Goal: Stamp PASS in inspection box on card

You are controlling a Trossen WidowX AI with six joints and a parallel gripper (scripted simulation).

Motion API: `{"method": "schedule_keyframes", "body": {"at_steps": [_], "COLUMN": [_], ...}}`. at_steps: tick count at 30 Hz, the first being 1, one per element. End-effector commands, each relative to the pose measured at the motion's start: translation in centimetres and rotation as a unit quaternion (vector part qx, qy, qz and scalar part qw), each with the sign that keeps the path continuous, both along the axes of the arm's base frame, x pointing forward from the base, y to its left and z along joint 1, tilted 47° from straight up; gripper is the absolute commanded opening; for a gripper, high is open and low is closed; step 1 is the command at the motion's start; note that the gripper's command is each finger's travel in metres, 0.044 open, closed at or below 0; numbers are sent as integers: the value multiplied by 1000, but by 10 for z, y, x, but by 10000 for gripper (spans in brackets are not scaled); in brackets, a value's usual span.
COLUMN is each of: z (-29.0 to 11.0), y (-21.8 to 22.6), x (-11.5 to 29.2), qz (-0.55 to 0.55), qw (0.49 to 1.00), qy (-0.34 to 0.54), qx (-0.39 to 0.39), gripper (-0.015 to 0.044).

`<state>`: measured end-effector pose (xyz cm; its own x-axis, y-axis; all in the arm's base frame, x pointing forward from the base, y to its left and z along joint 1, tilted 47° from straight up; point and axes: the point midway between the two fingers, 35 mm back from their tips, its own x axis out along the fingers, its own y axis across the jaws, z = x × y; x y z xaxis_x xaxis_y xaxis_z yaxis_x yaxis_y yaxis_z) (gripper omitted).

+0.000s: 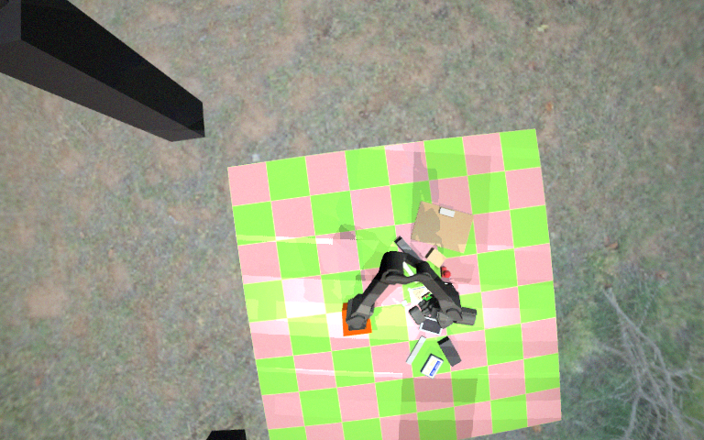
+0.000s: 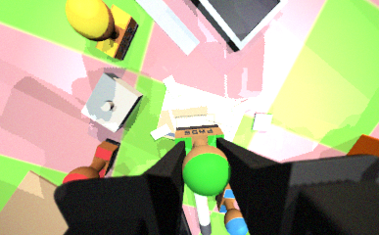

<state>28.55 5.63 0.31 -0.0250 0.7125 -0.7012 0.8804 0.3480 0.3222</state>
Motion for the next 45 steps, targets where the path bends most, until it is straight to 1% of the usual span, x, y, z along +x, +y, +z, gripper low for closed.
{"method": "schedule_keyframes", "body": {"at_steps": [1,45], "z": [-2,-21], "y": [3,25], "x": [-1,-3], "qz": [-2,-2], "qw": [1000,1000], "qy": [4,3], "qx": [2,2], "gripper": [0,0]}}
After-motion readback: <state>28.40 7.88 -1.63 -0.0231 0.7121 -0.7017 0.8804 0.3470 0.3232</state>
